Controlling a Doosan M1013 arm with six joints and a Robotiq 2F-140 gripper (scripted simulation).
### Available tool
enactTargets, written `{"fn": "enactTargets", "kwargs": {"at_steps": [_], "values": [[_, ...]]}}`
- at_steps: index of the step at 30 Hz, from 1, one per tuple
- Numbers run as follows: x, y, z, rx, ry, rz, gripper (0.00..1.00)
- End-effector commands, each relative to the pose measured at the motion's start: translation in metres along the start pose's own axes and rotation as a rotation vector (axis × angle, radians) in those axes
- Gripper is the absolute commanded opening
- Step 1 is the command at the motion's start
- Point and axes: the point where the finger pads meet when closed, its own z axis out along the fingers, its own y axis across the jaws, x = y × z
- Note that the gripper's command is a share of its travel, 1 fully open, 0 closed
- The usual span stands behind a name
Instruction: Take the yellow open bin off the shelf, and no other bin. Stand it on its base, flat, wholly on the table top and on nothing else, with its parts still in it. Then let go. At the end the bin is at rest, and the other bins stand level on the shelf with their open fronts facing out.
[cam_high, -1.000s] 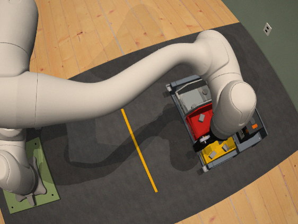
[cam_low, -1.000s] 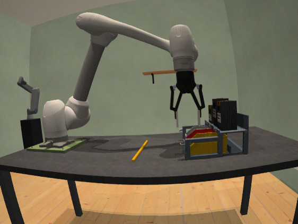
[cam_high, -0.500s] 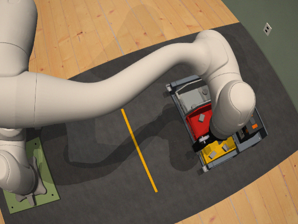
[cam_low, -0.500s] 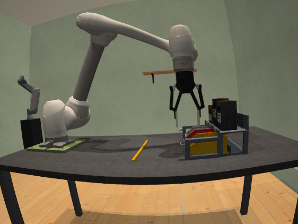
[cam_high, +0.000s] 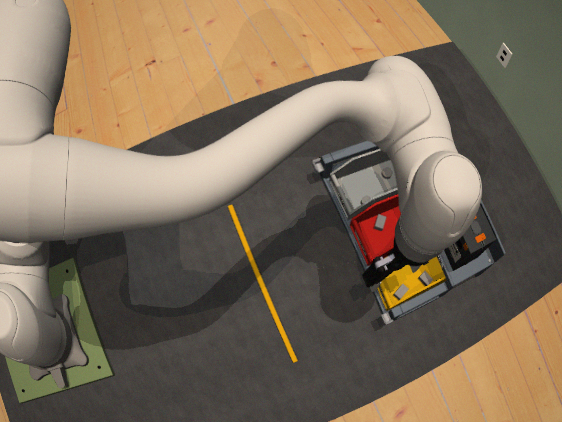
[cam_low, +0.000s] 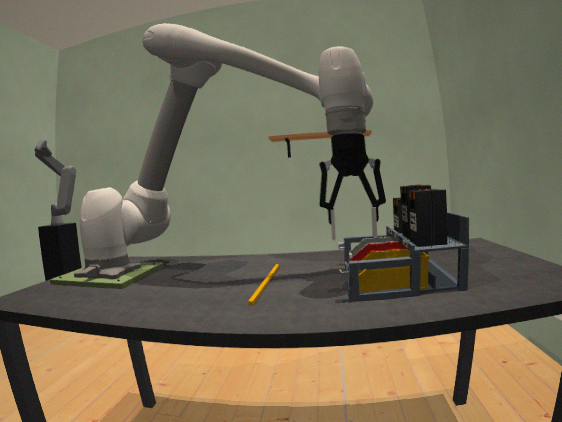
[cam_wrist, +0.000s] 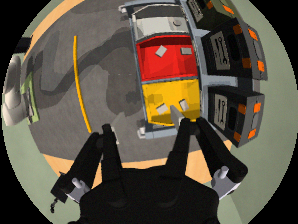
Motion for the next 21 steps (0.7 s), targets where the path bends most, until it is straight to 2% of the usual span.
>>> {"fn": "enactTargets", "kwargs": {"at_steps": [1,9,14,21], "values": [[0.0,0.0,0.0,0.0,0.0,0.0,0.57],[0.0,0.0,0.0,0.0,0.0,0.0,0.57],[0.001,-0.001,0.03,0.0,0.0,0.0,0.57],[0.001,-0.001,0.03,0.0,0.0,0.0,0.57]]}}
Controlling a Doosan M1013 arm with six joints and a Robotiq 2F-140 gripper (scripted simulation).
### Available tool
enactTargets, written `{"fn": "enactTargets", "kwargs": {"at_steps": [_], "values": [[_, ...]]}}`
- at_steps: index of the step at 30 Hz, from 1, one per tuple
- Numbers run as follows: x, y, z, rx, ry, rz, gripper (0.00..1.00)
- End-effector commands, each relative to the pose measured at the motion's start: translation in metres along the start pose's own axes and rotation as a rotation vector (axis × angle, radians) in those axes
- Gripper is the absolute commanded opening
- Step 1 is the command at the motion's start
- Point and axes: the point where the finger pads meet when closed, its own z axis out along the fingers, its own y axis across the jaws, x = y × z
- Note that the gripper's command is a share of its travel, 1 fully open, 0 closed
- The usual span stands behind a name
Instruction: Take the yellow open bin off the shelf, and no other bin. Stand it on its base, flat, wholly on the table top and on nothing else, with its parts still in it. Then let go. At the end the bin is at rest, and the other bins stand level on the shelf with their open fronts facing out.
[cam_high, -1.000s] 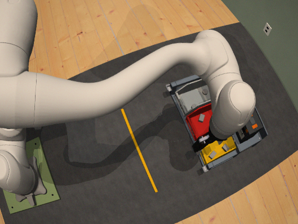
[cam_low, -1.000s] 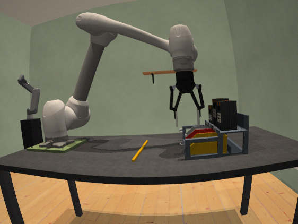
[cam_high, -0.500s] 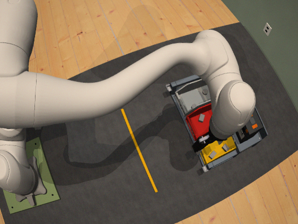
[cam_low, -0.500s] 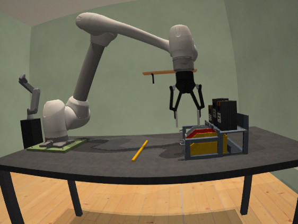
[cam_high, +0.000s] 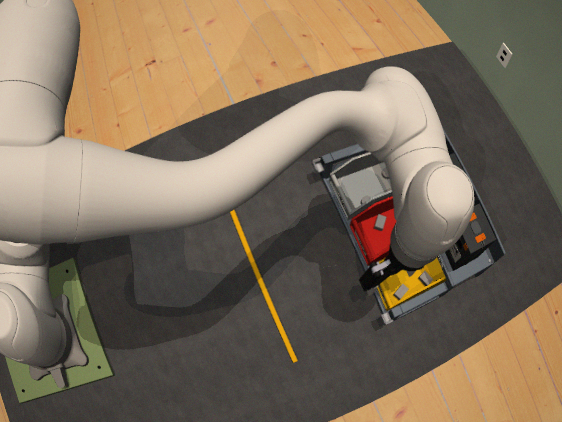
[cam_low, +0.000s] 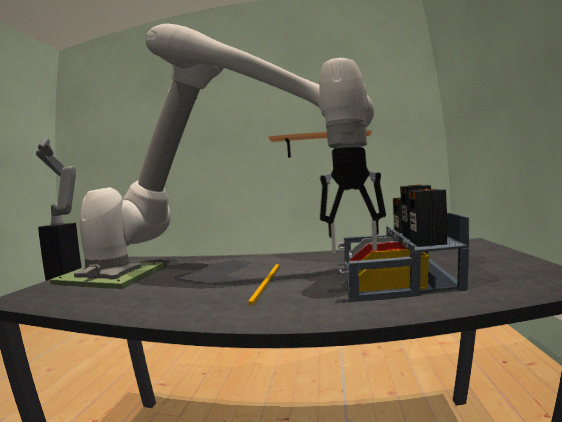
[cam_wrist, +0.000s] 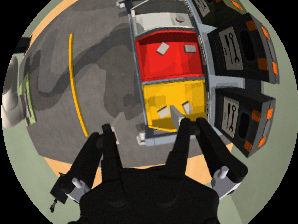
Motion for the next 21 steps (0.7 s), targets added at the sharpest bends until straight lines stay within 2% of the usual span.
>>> {"fn": "enactTargets", "kwargs": {"at_steps": [1,5,10,21], "values": [[0.0,0.0,0.0,0.0,0.0,0.0,0.57],[0.0,0.0,0.0,0.0,0.0,0.0,0.57],[0.001,-0.001,0.045,0.0,0.0,0.0,0.57],[0.001,-0.001,0.045,0.0,0.0,0.0,0.57]]}}
